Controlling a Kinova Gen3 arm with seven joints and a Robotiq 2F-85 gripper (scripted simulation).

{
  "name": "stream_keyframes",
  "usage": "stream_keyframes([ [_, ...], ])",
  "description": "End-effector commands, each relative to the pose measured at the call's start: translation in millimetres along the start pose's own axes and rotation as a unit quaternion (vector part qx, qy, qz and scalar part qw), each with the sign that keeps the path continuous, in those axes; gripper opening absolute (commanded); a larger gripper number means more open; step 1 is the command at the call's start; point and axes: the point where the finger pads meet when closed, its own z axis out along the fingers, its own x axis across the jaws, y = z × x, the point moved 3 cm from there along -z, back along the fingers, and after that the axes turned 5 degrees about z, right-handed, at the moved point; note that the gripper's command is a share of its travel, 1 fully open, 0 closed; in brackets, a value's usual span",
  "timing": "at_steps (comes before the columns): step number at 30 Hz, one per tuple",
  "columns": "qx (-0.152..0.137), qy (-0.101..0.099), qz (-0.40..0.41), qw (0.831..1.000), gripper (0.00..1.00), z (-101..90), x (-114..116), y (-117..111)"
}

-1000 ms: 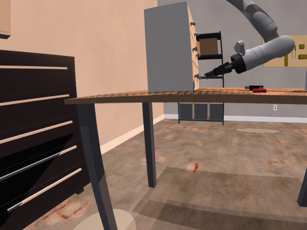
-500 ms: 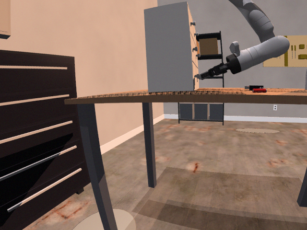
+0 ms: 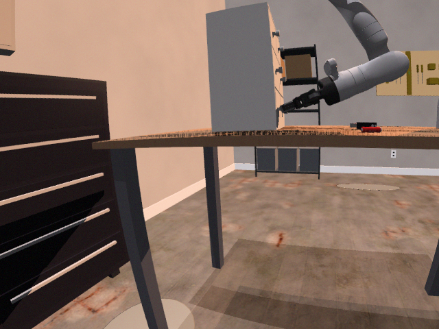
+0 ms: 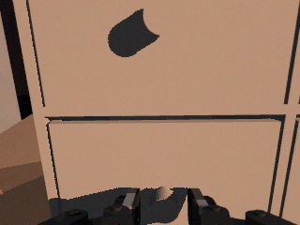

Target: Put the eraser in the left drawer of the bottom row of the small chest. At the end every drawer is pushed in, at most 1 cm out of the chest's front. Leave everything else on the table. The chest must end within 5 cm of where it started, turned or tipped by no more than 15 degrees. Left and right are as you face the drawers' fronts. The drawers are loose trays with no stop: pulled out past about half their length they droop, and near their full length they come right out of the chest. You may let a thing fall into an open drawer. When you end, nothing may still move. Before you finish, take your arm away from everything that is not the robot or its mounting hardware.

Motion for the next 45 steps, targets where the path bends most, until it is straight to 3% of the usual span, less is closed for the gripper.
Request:
stream_keyframes([
  [1, 0.002, 0.000, 0.000, 1.000, 0.33, 0.5, -0.1, -1.7],
  [22, 0.002, 0.000, 0.000, 1.000, 0.33, 0.5, -0.1, -1.7],
  [23, 0.002, 0.000, 0.000, 1.000, 0.13, 0.5, -0.1, -1.7],
  [45, 0.002, 0.000, 0.000, 1.000, 0.13, 0.5, -0.1, -1.7],
])
